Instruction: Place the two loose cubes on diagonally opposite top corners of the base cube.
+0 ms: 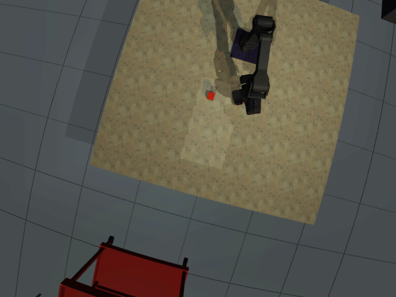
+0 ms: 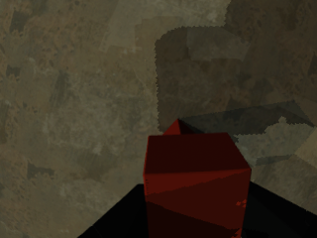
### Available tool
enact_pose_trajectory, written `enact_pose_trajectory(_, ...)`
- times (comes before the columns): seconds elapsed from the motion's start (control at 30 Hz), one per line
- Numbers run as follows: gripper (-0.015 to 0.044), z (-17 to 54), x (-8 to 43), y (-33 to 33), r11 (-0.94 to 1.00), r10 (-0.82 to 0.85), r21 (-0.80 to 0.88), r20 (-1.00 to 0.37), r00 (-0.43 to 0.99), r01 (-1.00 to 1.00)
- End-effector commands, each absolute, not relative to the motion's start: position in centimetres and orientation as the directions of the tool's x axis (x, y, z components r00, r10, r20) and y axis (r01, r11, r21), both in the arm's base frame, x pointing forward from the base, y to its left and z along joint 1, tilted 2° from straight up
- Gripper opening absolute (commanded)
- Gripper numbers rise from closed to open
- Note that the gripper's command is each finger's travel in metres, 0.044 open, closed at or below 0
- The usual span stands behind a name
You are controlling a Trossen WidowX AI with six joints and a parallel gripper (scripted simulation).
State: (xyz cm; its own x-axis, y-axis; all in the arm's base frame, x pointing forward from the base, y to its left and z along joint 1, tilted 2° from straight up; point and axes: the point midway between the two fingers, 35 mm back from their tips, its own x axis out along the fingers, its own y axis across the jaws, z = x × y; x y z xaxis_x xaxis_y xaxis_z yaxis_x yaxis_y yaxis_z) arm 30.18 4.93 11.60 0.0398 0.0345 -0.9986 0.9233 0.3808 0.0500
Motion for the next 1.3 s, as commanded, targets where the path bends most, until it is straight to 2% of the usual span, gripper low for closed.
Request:
enact_pose_trajectory(0.0, 0.0105, 11.6, 30.2, 5.0, 0.376, 0.031, 0.051, -0.999, 0.042, 0.925)
enact_pose_trajectory(1.27, 0.0105, 8.7, 30.4, 5.1, 0.374, 0.031, 0.051, -0.999, 0.042, 0.926)
